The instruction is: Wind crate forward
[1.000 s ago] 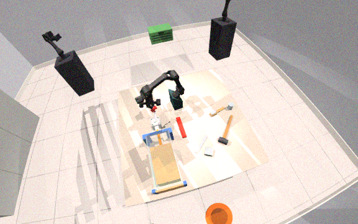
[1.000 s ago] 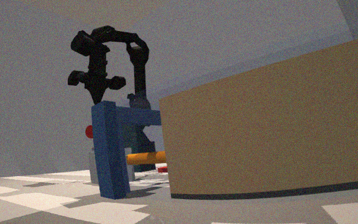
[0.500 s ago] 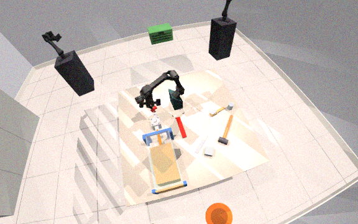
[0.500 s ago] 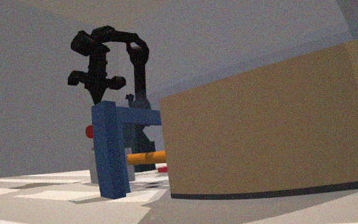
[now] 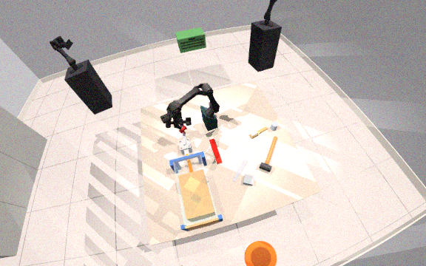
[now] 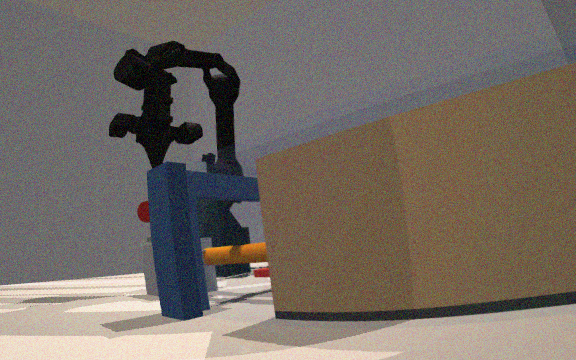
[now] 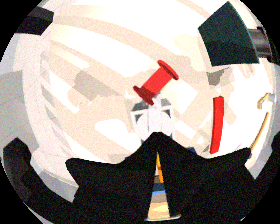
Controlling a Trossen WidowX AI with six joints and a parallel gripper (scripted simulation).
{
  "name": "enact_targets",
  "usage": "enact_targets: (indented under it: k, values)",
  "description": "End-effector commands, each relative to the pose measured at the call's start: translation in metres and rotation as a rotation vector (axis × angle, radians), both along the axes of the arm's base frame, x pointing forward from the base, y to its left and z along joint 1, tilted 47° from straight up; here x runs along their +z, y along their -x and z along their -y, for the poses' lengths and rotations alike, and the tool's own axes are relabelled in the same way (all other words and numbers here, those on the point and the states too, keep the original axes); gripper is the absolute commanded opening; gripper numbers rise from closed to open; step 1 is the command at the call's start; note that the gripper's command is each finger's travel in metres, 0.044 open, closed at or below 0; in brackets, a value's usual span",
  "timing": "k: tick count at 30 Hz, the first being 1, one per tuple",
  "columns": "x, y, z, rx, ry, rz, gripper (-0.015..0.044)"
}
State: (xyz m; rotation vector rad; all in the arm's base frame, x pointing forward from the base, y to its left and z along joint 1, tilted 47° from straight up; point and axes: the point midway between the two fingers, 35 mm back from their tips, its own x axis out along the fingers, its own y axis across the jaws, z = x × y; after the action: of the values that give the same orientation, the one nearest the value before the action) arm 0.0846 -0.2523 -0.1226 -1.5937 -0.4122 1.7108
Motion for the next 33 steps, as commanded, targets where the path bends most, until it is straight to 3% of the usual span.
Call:
enact_targets:
  k: [1,5,8,22,29,33]
  values:
    - [0.0,0.0,0.001,0.0,0.002,0.0,0.0]
    - [0.0,0.0,0.001,0.0,0.002,0.0,0.0]
    - [-0.001,0.003,-0.001,0.094,0.032,0.111,0.0079]
    - [-0.005,0.028,-0.014,1.071,0.368,0.965,0.044]
    - [-0.004,0.039,-0.023,1.637,0.507,1.26,0.044]
    - [-0.004,0.043,-0.027,1.841,0.539,1.338,0.044]
